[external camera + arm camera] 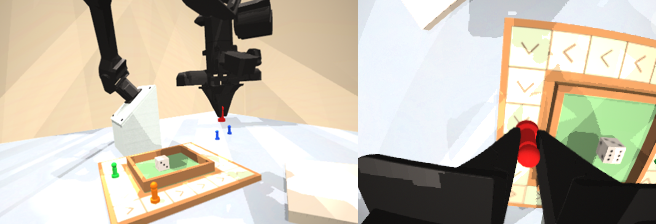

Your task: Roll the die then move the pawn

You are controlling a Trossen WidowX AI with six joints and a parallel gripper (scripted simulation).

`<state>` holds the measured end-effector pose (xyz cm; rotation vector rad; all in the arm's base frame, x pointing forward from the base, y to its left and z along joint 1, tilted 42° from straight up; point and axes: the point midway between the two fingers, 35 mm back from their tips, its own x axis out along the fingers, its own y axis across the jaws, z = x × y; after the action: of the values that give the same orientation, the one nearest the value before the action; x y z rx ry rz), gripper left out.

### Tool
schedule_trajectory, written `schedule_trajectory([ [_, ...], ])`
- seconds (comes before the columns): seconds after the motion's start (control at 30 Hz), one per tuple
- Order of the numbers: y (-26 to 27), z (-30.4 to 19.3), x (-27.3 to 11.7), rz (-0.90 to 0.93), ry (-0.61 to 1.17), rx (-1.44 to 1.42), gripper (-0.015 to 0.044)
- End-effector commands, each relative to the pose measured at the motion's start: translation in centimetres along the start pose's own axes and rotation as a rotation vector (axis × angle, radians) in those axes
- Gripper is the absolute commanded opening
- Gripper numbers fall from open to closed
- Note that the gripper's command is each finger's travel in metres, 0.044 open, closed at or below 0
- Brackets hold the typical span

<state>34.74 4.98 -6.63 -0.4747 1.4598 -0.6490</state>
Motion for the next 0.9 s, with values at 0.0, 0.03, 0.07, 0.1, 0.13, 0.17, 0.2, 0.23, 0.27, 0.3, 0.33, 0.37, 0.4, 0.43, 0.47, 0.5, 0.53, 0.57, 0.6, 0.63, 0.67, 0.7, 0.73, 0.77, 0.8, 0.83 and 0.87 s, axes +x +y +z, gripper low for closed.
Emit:
schedule_trajectory([
  [0.0, -0.2, -0.2, -2.4, 0.007, -0.001, 0.011, 0.0],
  [0.03, -0.2, -0.2, -2.4, 0.007, -0.001, 0.011, 0.0],
  [0.07, -0.2, -0.2, -2.4, 0.007, -0.001, 0.011, 0.0],
  [0.1, -0.2, -0.2, -2.4, 0.007, -0.001, 0.011, 0.0],
  [0.13, -0.2, -0.2, -2.4, 0.007, -0.001, 0.011, 0.0],
  [0.17, -0.3, -0.3, -2.3, 0.007, -0.001, 0.011, 0.0],
  [0.2, -0.4, -0.5, -2.2, 0.007, -0.001, 0.011, 0.0],
  [0.23, -0.5, -0.7, -2.1, 0.006, -0.001, 0.01, 0.0],
  [0.27, -0.7, -1.0, -1.9, 0.006, -0.001, 0.01, 0.0],
  [0.3, -0.8, -1.2, -1.8, 0.006, 0.0, 0.01, 0.0],
  [0.33, -1.0, -1.4, -1.7, 0.006, 0.0, 0.01, 0.0],
  [0.37, -1.1, -1.7, -1.5, 0.006, 0.0, 0.01, 0.0],
  [0.4, -1.3, -1.9, -1.4, 0.006, 0.0, 0.01, 0.0],
  [0.43, -1.5, -2.2, -1.2, 0.006, 0.0, 0.01, 0.0],
  [0.47, -1.6, -2.4, -1.1, 0.006, 0.0, 0.009, 0.0],
  [0.5, -1.8, -2.7, -1.0, 0.006, 0.0, 0.009, 0.0],
  [0.53, -1.9, -2.9, -0.8, 0.005, 0.0, 0.009, 0.0],
  [0.57, -2.1, -3.2, -0.7, 0.005, 0.001, 0.009, 0.0],
  [0.6, -2.2, -3.4, -0.6, 0.005, 0.001, 0.009, 0.0],
  [0.63, -2.4, -3.7, -0.4, 0.005, 0.001, 0.009, 0.0],
  [0.67, -2.5, -4.0, -0.3, 0.005, 0.001, 0.009, 0.0],
  [0.7, -2.7, -4.2, -0.1, 0.005, 0.001, 0.008, 0.0],
  [0.73, -2.9, -4.5, 0.0, 0.005, 0.001, 0.008, 0.0],
  [0.77, -3.0, -4.8, 0.1, 0.005, 0.001, 0.008, 0.0],
  [0.8, -3.2, -5.1, 0.3, 0.004, 0.002, 0.008, 0.0],
  [0.83, -3.3, -5.3, 0.4, 0.004, 0.002, 0.008, 0.0],
  [0.87, -3.5, -5.6, 0.6, 0.004, 0.002, 0.008, 0.0],
])
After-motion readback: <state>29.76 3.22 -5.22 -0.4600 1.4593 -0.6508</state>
